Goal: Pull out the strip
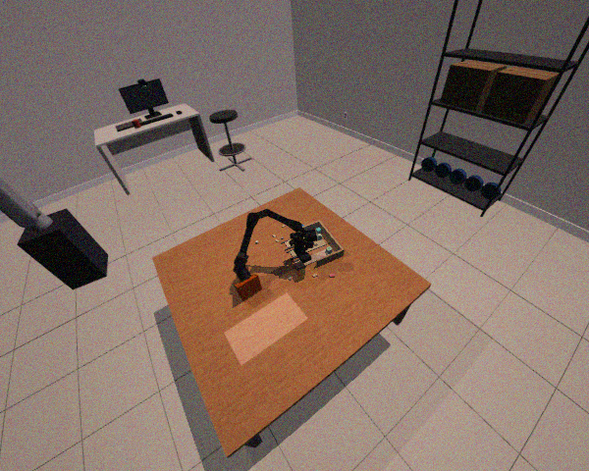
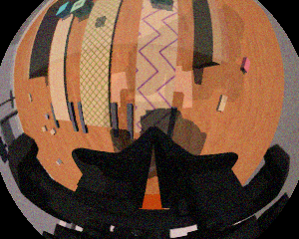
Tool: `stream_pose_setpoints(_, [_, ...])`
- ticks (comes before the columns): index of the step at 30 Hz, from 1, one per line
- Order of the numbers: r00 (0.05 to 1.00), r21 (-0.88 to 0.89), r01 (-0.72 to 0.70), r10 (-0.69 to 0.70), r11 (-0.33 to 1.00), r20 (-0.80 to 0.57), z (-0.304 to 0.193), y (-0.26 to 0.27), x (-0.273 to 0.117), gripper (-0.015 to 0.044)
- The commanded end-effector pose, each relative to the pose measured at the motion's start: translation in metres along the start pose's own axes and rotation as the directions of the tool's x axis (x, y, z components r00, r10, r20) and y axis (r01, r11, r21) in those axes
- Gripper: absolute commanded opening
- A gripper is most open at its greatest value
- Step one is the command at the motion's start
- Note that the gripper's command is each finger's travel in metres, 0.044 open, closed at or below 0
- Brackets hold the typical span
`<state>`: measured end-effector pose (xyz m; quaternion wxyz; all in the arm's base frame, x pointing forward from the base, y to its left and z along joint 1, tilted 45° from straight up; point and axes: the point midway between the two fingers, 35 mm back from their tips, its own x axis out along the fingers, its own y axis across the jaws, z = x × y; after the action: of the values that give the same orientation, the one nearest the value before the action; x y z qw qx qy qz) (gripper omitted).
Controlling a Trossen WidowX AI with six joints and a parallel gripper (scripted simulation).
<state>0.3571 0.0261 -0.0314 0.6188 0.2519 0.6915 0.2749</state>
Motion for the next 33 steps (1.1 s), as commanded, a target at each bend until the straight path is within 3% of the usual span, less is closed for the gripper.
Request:
stream_pose_setpoints(1, [1.000,0.012,-0.008,0.008,1.000,-0.011,-0.002,-0.001,0.011,0.0000])
stream_pose_setpoints(33, [1.000,0.011,-0.011,0.011,1.000,-0.012,-0.004,0.001,0.044,0.0000])
